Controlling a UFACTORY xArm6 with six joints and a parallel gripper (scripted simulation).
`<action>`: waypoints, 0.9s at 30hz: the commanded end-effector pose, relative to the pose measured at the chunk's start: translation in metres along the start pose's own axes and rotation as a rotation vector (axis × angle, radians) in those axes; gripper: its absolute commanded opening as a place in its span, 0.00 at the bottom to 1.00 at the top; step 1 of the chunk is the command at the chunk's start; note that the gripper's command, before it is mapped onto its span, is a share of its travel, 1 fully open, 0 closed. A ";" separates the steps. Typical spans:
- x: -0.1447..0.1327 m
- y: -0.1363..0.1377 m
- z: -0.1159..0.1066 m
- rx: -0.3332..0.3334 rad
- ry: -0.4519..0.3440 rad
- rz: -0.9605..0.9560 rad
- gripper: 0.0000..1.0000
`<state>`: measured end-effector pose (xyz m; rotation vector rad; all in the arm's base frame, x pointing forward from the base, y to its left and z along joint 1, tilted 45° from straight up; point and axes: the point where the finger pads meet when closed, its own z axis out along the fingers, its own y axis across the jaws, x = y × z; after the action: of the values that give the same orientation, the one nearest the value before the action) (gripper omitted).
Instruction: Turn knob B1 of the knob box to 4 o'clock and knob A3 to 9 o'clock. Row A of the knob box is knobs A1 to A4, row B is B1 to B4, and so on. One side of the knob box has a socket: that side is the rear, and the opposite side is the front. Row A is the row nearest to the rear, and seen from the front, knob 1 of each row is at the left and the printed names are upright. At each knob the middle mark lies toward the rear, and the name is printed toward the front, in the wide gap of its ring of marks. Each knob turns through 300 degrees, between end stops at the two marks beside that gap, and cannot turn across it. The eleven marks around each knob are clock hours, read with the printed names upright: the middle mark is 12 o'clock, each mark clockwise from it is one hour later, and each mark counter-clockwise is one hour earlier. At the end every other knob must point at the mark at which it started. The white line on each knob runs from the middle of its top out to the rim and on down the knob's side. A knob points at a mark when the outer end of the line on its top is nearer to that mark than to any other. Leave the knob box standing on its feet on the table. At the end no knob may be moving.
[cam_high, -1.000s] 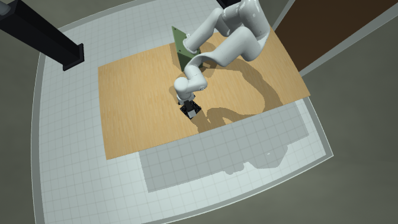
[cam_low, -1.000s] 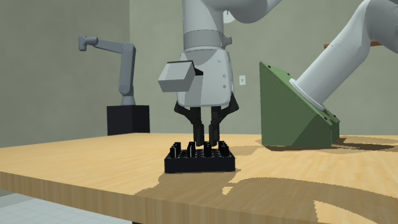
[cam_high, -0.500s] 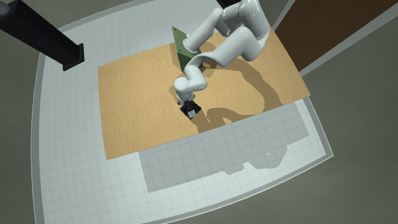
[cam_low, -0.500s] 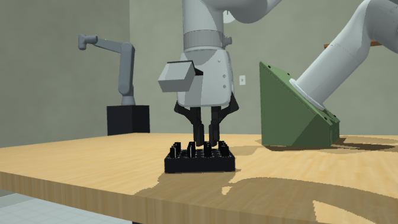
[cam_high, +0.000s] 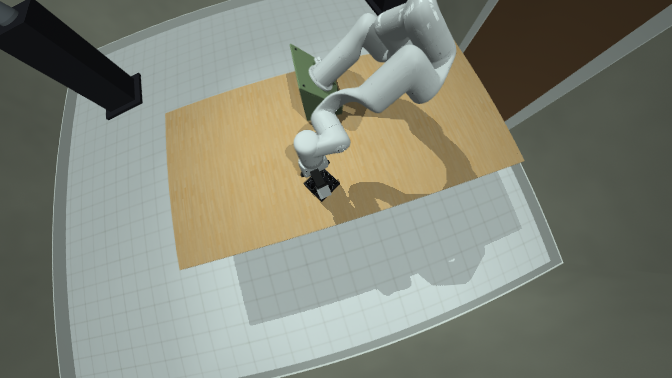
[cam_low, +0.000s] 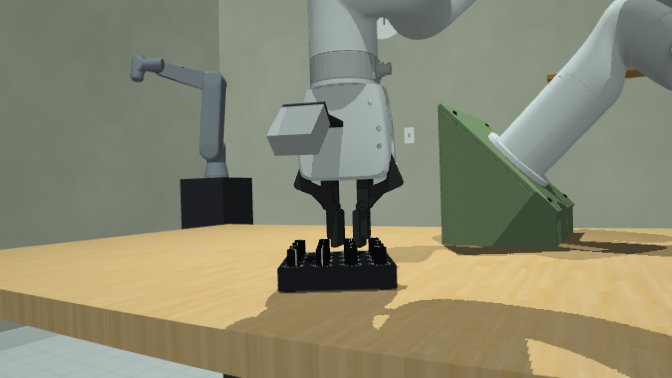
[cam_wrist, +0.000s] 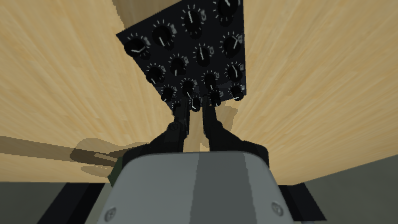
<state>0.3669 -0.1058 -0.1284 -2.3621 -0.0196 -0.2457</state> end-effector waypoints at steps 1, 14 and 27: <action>0.001 0.001 -0.001 -0.002 0.002 -0.001 0.19; 0.001 0.001 -0.001 -0.002 0.002 -0.001 0.08; 0.001 0.001 -0.001 -0.002 0.002 -0.001 0.08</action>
<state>0.3669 -0.1058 -0.1284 -2.3622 -0.0196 -0.2457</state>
